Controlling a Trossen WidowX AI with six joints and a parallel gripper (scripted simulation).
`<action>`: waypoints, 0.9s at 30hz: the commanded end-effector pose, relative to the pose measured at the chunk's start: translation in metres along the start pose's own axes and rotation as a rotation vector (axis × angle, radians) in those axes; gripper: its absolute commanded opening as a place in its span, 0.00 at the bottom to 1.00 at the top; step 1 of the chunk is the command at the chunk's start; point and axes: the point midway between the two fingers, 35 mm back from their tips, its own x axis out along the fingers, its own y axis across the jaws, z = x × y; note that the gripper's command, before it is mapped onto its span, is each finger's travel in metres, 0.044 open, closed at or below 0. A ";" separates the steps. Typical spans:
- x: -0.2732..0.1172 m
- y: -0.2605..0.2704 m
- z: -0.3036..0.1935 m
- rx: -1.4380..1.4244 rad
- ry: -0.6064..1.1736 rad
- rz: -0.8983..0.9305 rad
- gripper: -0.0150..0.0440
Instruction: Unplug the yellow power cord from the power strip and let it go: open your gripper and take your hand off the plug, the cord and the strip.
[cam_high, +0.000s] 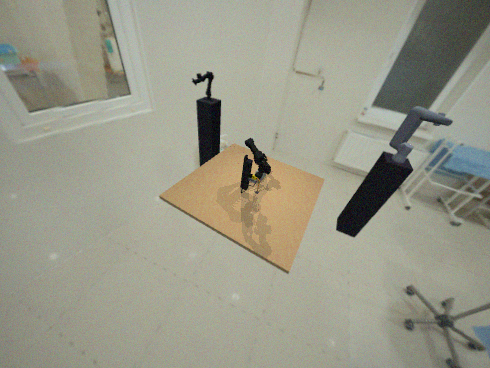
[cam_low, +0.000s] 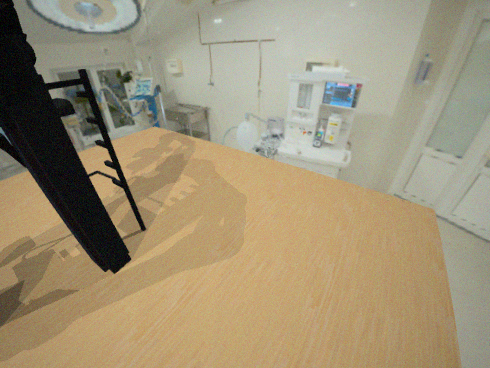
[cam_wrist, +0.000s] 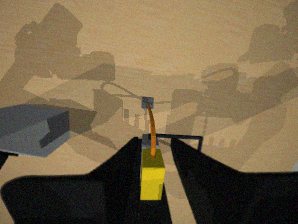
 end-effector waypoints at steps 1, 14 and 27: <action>-0.002 0.000 -0.001 0.015 0.014 0.000 0.53; -0.002 -0.001 -0.017 0.015 0.015 0.000 0.53; -0.002 -0.001 -0.038 0.015 0.017 0.000 0.53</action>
